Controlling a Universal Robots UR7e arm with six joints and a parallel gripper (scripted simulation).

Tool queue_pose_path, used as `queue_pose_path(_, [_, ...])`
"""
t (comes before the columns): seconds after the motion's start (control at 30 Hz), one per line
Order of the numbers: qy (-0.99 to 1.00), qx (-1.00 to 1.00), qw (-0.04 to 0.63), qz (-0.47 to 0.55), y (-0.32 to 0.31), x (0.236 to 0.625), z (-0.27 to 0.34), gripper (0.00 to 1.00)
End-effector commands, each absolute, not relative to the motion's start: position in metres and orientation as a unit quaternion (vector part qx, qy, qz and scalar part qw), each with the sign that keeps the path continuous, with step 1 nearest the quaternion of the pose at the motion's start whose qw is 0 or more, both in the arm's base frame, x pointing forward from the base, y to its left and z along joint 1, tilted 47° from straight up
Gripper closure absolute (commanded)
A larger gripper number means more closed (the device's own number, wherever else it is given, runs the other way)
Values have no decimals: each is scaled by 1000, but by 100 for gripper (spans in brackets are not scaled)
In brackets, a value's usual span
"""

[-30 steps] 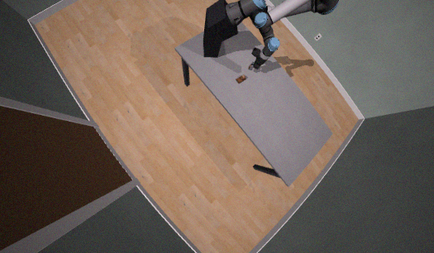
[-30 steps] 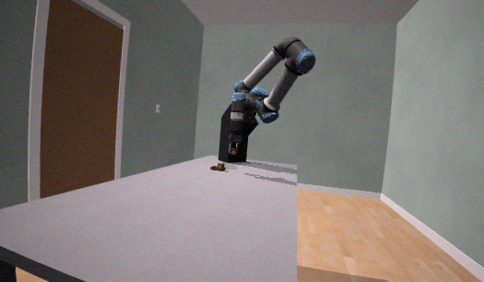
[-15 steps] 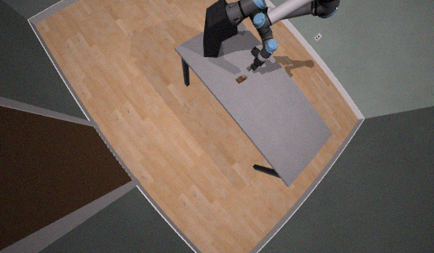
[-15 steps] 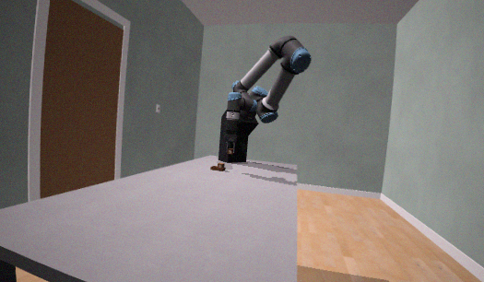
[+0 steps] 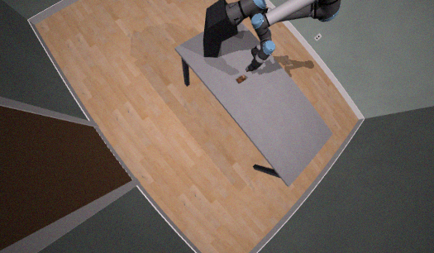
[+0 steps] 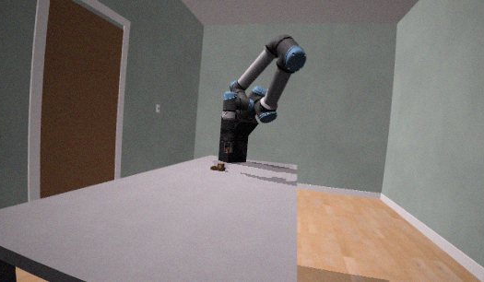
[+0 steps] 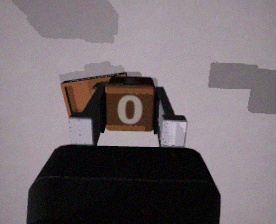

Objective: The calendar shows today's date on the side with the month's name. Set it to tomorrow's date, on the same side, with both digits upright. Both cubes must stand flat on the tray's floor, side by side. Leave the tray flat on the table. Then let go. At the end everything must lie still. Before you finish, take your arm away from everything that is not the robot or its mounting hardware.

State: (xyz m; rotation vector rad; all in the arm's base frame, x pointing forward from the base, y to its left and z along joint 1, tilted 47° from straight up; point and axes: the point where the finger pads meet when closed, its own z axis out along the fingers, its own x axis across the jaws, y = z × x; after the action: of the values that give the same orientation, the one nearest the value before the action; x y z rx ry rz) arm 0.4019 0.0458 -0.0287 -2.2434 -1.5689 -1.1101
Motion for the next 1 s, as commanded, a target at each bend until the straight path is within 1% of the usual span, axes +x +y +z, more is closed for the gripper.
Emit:
queue_pose_path(0.0, [-461,-801,122,-363,40,403,-32,40])
queue_pose_path(0.13, [-417,-824,142,-356,36,403,-34,40])
queue_pose_path(0.23, [-412,-826,144,-355,35,404,-34,40])
queue_pose_path(0.3, [-370,-846,162,-348,31,404,-36,40])
queue_pose_path(0.53, [-288,-877,195,-333,24,406,-40,40])
queue_pose_path(0.7, [-229,-893,218,-320,18,407,-42,40])
queue_pose_path(0.8, [-228,-894,218,-320,18,407,-42,40])
queue_pose_path(0.97, [-155,-908,244,-302,11,409,-45,40])
